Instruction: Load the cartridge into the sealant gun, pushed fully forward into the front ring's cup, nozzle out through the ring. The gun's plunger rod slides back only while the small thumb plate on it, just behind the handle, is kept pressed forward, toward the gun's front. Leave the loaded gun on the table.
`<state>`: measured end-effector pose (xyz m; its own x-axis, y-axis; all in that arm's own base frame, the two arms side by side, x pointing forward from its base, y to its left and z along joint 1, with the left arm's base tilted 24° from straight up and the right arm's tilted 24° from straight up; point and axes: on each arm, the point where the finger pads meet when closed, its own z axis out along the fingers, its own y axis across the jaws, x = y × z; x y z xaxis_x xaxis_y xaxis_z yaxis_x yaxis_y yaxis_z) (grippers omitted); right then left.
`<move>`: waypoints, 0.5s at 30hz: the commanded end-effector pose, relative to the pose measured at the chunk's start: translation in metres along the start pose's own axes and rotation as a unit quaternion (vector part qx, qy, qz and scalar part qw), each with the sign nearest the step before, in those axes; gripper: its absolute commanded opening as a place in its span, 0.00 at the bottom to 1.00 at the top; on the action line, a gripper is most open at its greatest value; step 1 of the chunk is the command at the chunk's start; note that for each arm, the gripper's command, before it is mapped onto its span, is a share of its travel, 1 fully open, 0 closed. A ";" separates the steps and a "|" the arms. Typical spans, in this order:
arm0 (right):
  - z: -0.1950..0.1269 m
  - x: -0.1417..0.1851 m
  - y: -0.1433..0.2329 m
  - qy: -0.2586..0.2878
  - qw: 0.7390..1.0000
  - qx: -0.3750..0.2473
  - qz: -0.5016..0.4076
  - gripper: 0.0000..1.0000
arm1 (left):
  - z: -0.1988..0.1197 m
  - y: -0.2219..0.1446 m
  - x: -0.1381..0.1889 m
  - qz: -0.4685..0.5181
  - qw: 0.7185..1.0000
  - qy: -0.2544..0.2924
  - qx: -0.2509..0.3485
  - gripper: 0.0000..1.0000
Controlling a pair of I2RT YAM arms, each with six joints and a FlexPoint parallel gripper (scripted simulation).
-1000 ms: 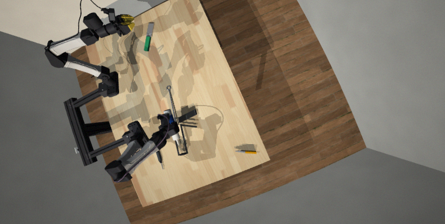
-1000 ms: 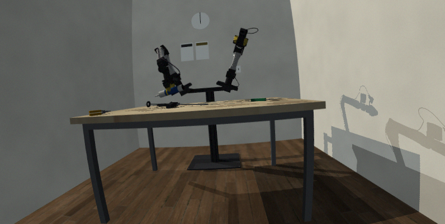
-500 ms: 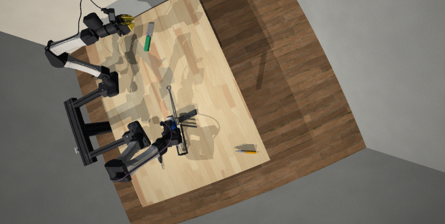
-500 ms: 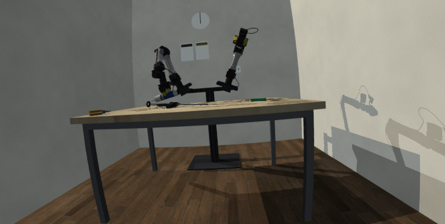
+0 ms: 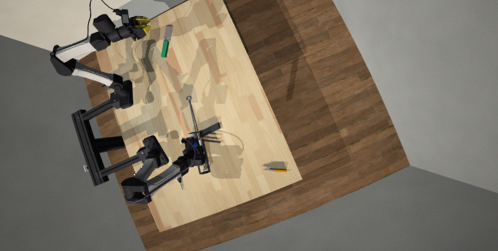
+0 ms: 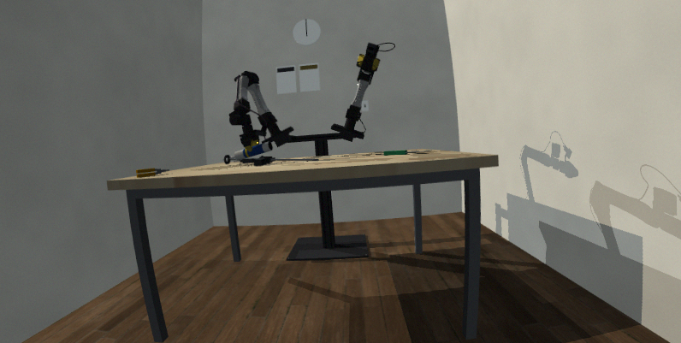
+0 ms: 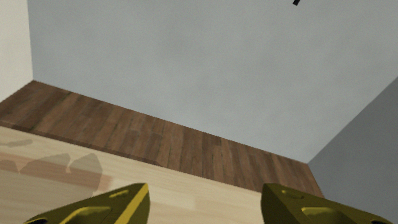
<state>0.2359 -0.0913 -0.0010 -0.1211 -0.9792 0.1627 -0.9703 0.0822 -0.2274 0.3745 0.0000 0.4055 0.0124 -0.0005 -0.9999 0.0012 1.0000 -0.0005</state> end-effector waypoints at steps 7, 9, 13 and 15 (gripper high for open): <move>-0.011 0.002 -0.012 -0.011 1.000 0.023 -0.001 0.00 | 0.001 -0.006 -0.021 -0.001 1.000 -0.024 0.006 0.53; -0.011 0.005 -0.012 -0.011 1.000 0.023 -0.002 0.00 | 0.001 -0.006 -0.021 -0.001 1.000 -0.024 0.006 0.53; -0.007 0.008 -0.009 -0.013 1.000 0.015 -0.004 0.00 | 0.001 -0.006 -0.021 -0.001 1.000 -0.024 0.006 0.53; -0.007 0.009 -0.009 -0.013 1.000 0.015 -0.002 0.00 | 0.001 -0.006 -0.021 -0.001 1.000 -0.024 0.006 0.53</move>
<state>0.2319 -0.1014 -0.0007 -0.1297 -0.9778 0.1643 -0.9707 0.0914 -0.2223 0.3745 0.0000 0.4055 0.0124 -0.0005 -0.9999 0.0012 1.0000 -0.0005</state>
